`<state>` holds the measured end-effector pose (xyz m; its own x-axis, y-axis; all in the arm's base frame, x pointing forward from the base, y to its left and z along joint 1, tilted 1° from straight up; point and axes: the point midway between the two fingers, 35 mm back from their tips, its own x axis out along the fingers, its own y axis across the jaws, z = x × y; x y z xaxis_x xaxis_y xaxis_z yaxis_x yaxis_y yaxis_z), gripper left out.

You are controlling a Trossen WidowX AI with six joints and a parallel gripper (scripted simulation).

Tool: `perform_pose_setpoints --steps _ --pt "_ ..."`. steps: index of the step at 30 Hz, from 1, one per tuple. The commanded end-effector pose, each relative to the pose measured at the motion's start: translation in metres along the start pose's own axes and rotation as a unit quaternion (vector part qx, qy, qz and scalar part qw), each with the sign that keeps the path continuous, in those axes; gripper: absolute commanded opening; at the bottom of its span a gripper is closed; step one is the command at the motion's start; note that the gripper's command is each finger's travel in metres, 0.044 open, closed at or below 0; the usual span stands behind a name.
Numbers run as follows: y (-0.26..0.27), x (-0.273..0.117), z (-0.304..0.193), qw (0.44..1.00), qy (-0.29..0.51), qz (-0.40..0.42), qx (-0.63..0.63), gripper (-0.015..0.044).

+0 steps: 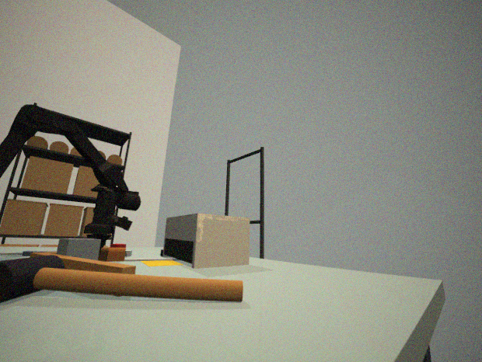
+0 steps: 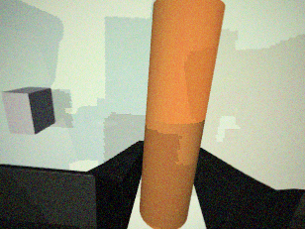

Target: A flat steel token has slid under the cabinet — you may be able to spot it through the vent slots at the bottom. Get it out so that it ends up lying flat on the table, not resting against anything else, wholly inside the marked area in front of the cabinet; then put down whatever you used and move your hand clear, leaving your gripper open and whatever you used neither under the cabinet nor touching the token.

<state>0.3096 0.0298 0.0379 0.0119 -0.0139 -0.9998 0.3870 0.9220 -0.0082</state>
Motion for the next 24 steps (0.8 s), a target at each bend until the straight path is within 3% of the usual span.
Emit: perform_pose_setpoints --steps 1,24 --pt "0.0 -0.001 0.007 1.0 -0.003 0.001 -0.001 0.0" --pt "0.001 -0.001 0.034 1.0 -0.004 0.001 -0.001 0.0"
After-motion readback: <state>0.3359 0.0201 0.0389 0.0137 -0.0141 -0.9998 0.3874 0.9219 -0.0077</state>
